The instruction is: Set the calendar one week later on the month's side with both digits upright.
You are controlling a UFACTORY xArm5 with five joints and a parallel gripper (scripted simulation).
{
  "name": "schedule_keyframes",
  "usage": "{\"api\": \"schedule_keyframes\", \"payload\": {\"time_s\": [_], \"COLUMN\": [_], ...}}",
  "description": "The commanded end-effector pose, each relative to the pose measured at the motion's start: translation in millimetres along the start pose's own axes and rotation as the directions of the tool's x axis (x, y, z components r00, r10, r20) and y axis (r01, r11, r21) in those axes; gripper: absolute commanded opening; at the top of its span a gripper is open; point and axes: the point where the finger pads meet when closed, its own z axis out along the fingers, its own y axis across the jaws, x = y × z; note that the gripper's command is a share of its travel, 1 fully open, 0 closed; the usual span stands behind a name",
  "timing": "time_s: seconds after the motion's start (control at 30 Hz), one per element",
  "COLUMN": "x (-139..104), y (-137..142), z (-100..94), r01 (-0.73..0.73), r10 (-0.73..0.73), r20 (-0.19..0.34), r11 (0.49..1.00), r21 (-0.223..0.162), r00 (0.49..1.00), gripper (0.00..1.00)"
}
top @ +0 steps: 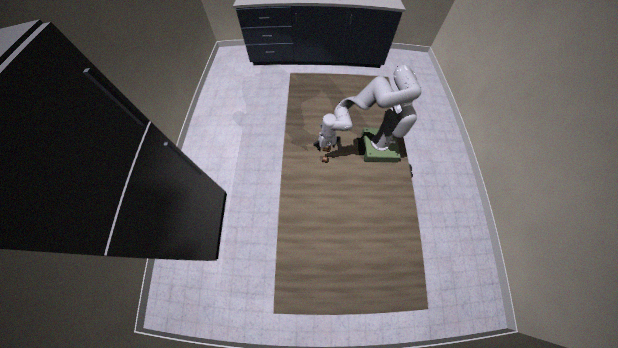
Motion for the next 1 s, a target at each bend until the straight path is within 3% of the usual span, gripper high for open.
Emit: {"api": "schedule_keyframes", "payload": {"time_s": [0.0, 0.17, 0.33, 0.43, 0.47, 0.6, 0.9, 0.93, 0.97], "x": [5, 8, 12, 13, 15, 17, 24, 25, 25], "y": [1, 2, 4, 4, 6, 7, 10, 11, 11], "z": [-0.9, -0.8, -0.7, -0.7, -0.6, -0.5, -0.3, -0.2, -0.2], "r01": [-0.173, -0.301, -0.456, -0.468, -0.546, -0.619, -0.802, -0.832, -0.832], "r10": [0.173, 0.301, 0.456, 0.468, 0.546, 0.619, 0.802, 0.832, 0.832], "r20": [0.0, 0.001, 0.001, 0.001, 0.002, 0.002, 0.003, 0.003, 0.003], "r11": [0.985, 0.954, 0.89, 0.884, 0.838, 0.785, 0.597, 0.555, 0.555], "r21": [0.004, 0.004, 0.004, 0.004, 0.003, 0.003, 0.003, 0.002, 0.002], "r00": [0.985, 0.954, 0.89, 0.884, 0.838, 0.785, 0.597, 0.555, 0.555], "gripper": [1.0, 1.0, 1.0, 1.0, 1.0, 1.0, 1.0, 1.0, 1.0]}}
